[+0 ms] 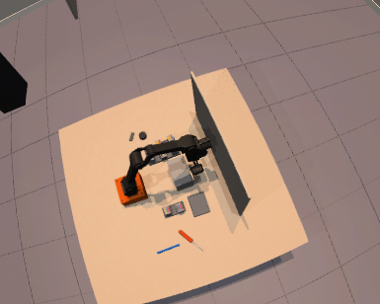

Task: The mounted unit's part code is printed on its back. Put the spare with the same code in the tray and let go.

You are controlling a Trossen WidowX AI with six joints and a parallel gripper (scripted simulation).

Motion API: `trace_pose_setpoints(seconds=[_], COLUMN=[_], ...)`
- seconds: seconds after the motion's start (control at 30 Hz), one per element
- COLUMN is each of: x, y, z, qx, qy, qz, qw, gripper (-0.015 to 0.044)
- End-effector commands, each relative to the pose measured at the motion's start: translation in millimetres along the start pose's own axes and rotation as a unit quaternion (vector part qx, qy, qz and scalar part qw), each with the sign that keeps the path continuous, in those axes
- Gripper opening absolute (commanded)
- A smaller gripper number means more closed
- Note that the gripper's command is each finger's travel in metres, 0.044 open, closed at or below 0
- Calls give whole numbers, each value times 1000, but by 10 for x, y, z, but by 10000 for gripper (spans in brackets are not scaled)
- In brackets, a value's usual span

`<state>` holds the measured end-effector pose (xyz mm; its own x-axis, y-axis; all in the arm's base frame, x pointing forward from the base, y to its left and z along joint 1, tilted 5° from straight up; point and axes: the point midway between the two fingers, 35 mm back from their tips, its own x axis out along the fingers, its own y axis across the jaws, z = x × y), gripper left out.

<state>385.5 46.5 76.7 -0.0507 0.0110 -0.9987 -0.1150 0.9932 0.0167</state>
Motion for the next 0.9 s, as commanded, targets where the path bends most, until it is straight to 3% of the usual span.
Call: trace_pose_setpoints(seconds=[0.0, 0.13, 0.3, 0.43, 0.57, 0.87], x=[5, 8, 14, 4, 0, 0], y=[22, 403, 1183, 1827, 2242, 2283], z=[3, -3, -129, -353, -569, -594], qx=[-2, -118, -359, -585, -718, -730], qy=[-1, -4, -9, -9, -8, -8], qz=[2, 6, 13, 10, 9, 8], qw=[1000, 993, 933, 811, 696, 683], gripper=[440, 440, 440, 440, 440, 440])
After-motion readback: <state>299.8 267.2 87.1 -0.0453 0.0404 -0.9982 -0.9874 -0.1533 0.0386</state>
